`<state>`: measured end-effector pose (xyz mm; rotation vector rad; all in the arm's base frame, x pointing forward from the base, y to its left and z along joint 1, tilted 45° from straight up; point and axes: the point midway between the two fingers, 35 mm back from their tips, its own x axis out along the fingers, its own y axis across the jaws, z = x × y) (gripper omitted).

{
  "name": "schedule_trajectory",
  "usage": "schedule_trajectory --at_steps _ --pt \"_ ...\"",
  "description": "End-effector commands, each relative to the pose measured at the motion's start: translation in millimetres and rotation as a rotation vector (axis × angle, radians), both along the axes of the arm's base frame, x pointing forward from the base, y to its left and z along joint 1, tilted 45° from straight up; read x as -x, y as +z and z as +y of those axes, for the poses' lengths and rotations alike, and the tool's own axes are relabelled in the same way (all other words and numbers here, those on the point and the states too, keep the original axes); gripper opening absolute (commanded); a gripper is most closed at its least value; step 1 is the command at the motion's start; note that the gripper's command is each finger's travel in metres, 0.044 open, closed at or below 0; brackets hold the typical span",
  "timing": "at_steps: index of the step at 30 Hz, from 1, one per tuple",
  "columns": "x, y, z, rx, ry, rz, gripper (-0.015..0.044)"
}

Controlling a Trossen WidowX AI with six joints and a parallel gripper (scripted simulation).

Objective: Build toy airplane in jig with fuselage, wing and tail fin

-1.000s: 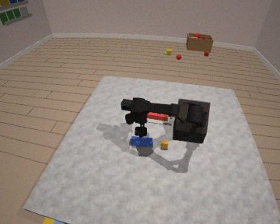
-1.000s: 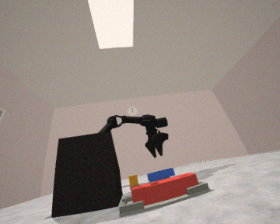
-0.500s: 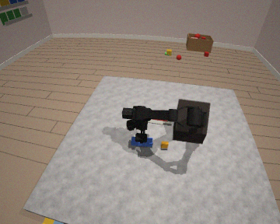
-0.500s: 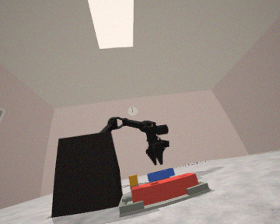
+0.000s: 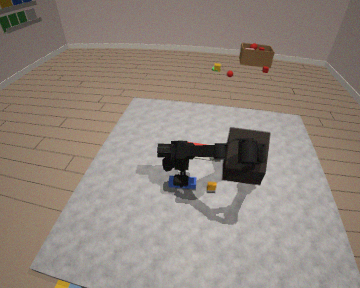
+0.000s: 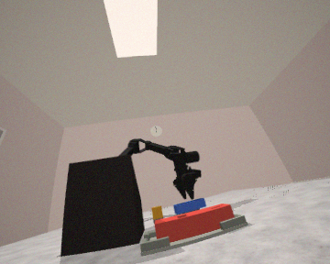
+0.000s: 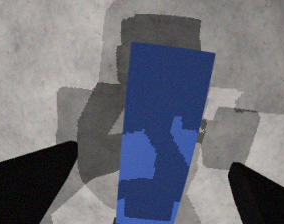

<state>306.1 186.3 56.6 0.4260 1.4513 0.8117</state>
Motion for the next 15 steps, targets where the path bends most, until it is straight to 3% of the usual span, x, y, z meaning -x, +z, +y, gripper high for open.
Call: schedule_trajectory --at_steps 1,15 --pt "3.3 -7.5 3.8 0.007 -0.001 0.014 0.0440" --pt "5.7 -23.4 20.2 0.005 0.000 0.014 0.0440"
